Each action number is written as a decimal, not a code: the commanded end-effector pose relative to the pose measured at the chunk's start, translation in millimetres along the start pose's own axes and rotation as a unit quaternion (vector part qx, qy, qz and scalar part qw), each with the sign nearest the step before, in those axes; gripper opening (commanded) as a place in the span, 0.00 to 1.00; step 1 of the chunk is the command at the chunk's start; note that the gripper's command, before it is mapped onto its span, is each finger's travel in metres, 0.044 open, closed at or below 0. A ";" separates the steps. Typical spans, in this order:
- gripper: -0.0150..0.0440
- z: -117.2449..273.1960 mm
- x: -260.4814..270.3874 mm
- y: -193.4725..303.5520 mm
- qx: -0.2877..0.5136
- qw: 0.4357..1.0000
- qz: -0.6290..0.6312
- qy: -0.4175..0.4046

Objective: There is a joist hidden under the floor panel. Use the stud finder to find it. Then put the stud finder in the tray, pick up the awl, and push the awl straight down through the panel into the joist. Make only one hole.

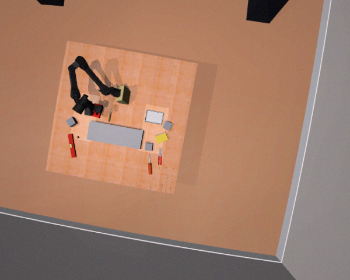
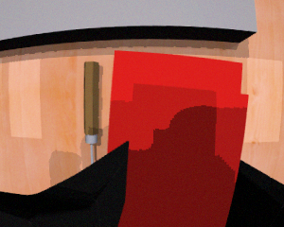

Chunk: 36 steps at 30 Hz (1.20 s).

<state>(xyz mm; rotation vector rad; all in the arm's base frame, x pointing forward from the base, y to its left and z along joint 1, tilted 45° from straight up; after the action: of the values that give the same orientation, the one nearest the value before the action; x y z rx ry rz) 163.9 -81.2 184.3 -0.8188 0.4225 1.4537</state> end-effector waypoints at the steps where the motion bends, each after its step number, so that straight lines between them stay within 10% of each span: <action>1: 0.25 13.6 -4.5 -2.9 -0.010 1.000 -0.005 0.006; 36: 0.25 2.6 -26.5 -134.0 -0.013 1.000 0.023 -0.001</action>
<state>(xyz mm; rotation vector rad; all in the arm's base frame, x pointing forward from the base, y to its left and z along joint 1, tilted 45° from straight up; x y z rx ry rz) 274.0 -86.1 230.6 -0.8224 0.4388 1.4998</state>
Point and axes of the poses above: the point midway between the two fingers, 35 mm back from their tips, its own z axis back along the fingers, its own x axis across the jaws, y = z × x, the point moved 5 cm from there along z, back along the fingers, and after that the axes turned 2 degrees about z, right-handed, at the moved point
